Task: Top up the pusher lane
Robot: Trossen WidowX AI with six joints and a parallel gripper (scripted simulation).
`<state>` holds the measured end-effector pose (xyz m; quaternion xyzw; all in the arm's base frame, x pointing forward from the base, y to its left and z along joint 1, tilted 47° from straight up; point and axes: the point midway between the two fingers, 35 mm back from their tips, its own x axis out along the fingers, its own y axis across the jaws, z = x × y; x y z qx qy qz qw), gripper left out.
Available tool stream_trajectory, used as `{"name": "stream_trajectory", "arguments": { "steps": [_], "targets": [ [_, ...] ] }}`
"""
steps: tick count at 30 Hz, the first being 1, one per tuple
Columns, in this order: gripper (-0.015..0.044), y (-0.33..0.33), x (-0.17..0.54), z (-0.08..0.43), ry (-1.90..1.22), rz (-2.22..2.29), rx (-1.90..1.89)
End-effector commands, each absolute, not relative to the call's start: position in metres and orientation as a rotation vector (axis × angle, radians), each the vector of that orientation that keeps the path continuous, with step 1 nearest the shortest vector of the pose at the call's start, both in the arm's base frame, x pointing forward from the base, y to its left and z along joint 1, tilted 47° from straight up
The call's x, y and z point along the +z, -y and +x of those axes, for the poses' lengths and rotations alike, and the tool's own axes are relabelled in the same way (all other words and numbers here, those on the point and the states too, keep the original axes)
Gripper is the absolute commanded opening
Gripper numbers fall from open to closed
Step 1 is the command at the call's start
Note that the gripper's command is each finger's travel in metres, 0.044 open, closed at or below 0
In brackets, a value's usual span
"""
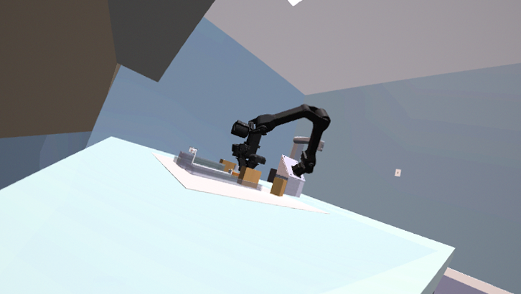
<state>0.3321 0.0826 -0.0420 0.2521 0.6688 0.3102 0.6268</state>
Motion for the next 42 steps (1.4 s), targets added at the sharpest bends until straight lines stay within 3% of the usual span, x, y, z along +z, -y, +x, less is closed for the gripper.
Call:
{"name": "stream_trajectory", "arguments": {
  "steps": [1, 42],
  "targets": [
    [0.0, -0.0832, -0.0419, 0.3341, -1.522, 0.581, 0.713],
    [0.0, -0.0823, -0.0421, 0.3264, -1.523, 0.582, 0.713]
  ]
}}
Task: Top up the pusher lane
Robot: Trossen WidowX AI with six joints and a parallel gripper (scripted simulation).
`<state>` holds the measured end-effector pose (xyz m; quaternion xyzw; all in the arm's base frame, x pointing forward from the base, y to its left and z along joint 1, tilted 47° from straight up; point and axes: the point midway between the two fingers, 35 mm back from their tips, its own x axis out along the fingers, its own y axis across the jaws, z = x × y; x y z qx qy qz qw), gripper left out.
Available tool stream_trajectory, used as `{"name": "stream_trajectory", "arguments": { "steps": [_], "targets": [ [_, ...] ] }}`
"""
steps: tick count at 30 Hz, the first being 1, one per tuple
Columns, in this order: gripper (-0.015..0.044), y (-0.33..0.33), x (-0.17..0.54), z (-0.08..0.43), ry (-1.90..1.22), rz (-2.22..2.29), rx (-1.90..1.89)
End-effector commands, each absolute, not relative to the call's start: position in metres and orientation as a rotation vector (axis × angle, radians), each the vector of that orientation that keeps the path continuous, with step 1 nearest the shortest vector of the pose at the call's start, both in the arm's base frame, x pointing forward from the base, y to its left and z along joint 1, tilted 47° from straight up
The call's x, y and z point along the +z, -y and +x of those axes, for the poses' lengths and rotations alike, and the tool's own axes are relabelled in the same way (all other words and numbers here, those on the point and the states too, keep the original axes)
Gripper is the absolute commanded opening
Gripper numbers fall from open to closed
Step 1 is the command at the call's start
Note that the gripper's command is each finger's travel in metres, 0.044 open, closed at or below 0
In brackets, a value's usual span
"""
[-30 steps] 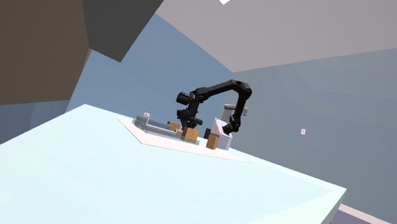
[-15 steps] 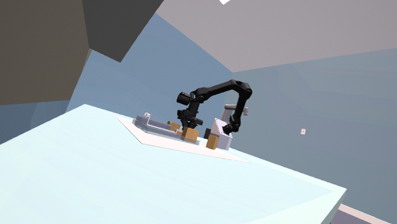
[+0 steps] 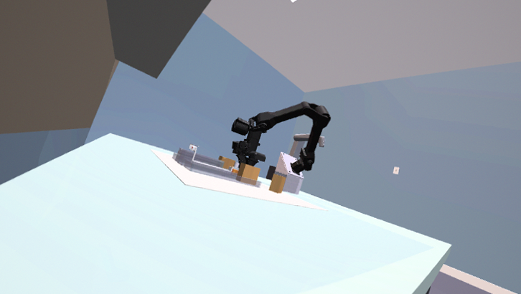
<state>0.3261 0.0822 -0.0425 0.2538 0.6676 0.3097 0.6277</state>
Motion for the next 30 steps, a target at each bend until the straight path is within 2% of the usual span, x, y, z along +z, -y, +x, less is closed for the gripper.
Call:
{"name": "stream_trajectory", "arguments": {
  "steps": [1, 14, 25, 30],
  "targets": [
    [0.0, -0.0822, -0.0423, 0.3257, -1.523, 0.582, 0.713],
    [0.0, -0.082, -0.0425, 0.3247, -1.523, 0.582, 0.713],
    [0.0286, -0.0821, -0.0427, 0.3251, -1.523, 0.582, 0.713],
    [0.0286, -0.0786, -0.0395, 0.3257, -1.523, 0.581, 0.712]
  ]
}}
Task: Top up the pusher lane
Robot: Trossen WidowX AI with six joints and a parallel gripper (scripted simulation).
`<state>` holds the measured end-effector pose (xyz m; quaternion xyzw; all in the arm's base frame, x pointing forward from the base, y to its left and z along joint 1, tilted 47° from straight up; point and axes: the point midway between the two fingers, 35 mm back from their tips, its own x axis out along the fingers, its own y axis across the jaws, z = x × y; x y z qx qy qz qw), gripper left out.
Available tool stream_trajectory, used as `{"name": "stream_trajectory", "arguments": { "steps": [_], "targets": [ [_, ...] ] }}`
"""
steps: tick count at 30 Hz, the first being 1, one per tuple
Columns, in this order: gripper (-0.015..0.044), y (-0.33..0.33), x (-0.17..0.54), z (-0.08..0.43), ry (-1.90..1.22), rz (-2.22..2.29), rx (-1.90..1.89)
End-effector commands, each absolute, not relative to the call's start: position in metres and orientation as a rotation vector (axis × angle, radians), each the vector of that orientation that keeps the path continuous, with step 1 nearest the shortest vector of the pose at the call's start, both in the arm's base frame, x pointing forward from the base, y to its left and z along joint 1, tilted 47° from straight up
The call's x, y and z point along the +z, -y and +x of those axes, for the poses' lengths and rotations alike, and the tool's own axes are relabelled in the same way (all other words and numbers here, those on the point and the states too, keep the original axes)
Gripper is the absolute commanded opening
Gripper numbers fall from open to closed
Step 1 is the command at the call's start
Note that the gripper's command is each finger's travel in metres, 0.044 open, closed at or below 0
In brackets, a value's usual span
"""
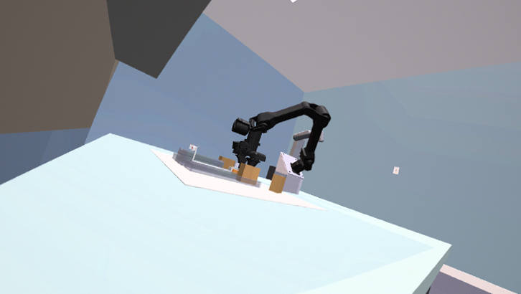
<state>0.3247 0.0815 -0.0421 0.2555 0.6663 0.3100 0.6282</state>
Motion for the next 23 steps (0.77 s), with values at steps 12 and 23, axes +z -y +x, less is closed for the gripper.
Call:
{"name": "stream_trajectory", "arguments": {
  "steps": [12, 23],
  "targets": [
    [0.0286, -0.066, -0.029, 0.322, -1.523, 0.581, 0.712],
    [0.0286, -0.062, -0.029, 0.286, -1.525, 0.581, 0.71]
  ]
}}
